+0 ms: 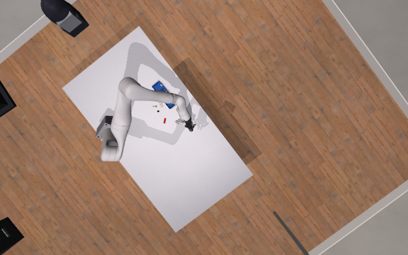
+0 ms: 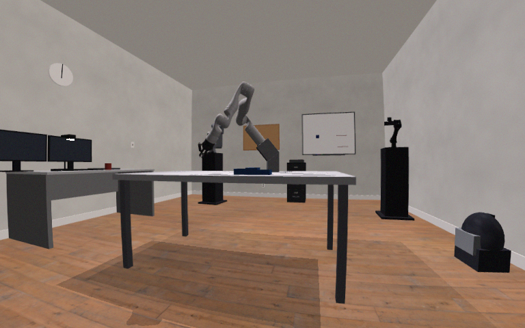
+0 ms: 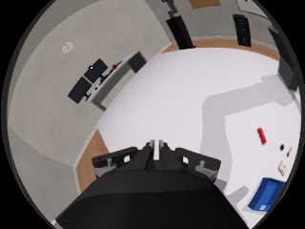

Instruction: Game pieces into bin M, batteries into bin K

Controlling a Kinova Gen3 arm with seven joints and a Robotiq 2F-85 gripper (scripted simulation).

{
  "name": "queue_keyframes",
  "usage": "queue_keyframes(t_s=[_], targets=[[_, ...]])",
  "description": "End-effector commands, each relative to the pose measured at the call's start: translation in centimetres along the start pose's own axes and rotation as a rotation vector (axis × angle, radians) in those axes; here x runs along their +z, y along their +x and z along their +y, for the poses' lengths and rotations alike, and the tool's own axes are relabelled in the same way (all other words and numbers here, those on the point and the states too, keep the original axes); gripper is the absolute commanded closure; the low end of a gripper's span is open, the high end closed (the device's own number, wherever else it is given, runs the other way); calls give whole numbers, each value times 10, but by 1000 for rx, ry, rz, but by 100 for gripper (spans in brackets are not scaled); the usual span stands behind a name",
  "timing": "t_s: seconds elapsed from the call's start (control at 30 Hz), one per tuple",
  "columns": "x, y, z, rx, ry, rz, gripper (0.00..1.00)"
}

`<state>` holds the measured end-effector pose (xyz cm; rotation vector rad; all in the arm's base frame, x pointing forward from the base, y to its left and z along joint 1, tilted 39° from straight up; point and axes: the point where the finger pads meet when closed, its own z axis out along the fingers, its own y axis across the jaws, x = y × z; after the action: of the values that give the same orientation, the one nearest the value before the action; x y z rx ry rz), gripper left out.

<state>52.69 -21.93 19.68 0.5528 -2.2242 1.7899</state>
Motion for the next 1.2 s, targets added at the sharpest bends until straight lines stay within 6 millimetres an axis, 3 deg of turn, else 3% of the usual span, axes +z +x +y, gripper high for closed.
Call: queue_keyframes(t_s=[0.0, 0.5, 0.57, 1.07, 1.17], targets=[[-11, -4, 6, 28, -14, -40, 91], [-69, -17, 75, 190, -151, -202, 91], [-69, -17, 75, 190, -151, -202, 91], [-133, -14, 146, 311, -302, -316, 91], [-139, -13, 151, 336, -340, -337, 91]])
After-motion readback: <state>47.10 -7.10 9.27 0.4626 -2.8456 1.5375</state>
